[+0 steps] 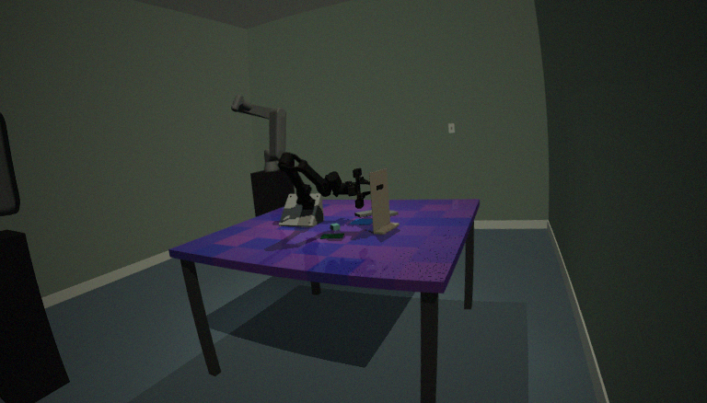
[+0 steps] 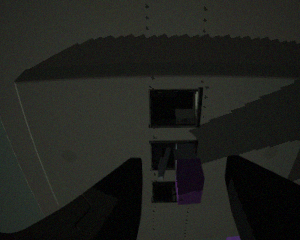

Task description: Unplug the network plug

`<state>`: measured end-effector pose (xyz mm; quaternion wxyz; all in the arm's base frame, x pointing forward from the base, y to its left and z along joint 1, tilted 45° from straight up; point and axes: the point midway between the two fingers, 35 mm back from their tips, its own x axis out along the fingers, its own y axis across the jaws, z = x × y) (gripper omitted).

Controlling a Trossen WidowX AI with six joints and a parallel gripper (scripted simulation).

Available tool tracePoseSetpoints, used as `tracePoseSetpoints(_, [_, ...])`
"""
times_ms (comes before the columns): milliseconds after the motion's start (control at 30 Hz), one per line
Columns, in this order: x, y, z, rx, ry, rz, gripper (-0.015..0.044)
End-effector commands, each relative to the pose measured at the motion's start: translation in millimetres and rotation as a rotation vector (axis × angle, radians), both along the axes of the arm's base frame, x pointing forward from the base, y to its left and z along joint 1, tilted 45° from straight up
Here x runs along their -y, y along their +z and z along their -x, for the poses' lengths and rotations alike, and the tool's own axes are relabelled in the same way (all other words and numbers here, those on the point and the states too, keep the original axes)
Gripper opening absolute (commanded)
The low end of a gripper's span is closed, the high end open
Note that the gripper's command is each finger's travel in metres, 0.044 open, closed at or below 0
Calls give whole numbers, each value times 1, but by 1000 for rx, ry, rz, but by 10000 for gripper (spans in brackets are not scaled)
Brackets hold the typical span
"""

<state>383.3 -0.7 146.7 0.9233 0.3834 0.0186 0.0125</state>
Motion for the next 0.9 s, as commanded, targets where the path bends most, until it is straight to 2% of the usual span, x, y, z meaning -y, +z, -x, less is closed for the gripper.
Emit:
tracePoseSetpoints(0, [-1, 0, -2, 0, 5, -4, 143])
tracePoseSetpoints(700, [-1, 0, -2, 0, 5, -4, 3])
tracePoseSetpoints(867, [-1, 0, -2, 0, 5, -4, 0])
